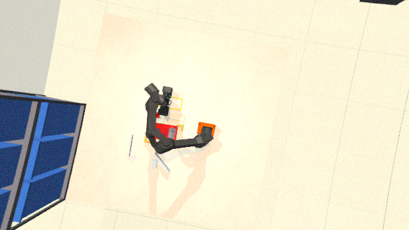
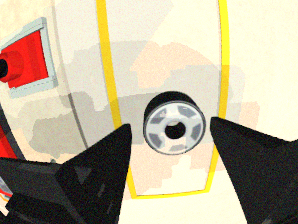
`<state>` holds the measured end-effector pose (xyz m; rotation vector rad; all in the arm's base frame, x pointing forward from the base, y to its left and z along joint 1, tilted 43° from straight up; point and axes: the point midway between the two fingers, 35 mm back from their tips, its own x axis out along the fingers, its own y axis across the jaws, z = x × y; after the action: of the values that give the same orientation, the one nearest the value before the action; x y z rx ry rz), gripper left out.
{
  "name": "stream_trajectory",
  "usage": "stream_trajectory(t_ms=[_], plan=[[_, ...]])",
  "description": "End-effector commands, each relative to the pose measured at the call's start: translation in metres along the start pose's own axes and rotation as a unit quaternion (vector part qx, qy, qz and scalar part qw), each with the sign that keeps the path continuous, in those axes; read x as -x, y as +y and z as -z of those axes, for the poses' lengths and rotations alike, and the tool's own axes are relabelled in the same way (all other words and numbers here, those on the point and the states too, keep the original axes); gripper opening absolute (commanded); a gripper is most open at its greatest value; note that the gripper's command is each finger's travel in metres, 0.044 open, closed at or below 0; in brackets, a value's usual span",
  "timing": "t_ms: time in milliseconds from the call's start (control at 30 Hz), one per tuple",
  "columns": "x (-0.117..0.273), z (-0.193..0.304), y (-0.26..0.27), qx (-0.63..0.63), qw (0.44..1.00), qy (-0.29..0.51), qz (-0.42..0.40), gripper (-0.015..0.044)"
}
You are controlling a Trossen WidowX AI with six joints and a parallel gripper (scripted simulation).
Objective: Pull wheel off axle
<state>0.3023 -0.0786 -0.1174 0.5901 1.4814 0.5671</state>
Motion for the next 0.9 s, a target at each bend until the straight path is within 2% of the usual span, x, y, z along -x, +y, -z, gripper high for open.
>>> stream_trajectory(t_ms=[0,167,267,433,467,667,867], plan=[[0.015,-0.002,-0.002,0.002,1.0,-0.003,0.003,0.03],[0.057,-0.001,-0.002,0.0,1.0,-0.006,0.003,0.03],[0.059,0.0,-0.002,-0.001,1.0,-0.006,0.002,0.03],[0.073,0.025,0.007,-0.005,1.0,-0.008,0.003,0.0431],[0.078,0.033,0.01,-0.005,1.0,-0.008,0.003,0.044],[0.102,0.078,0.031,-0.003,1.0,-0.004,0.003,0.044],[0.104,0.083,0.033,-0.003,1.0,-0.004,0.002,0.044]])
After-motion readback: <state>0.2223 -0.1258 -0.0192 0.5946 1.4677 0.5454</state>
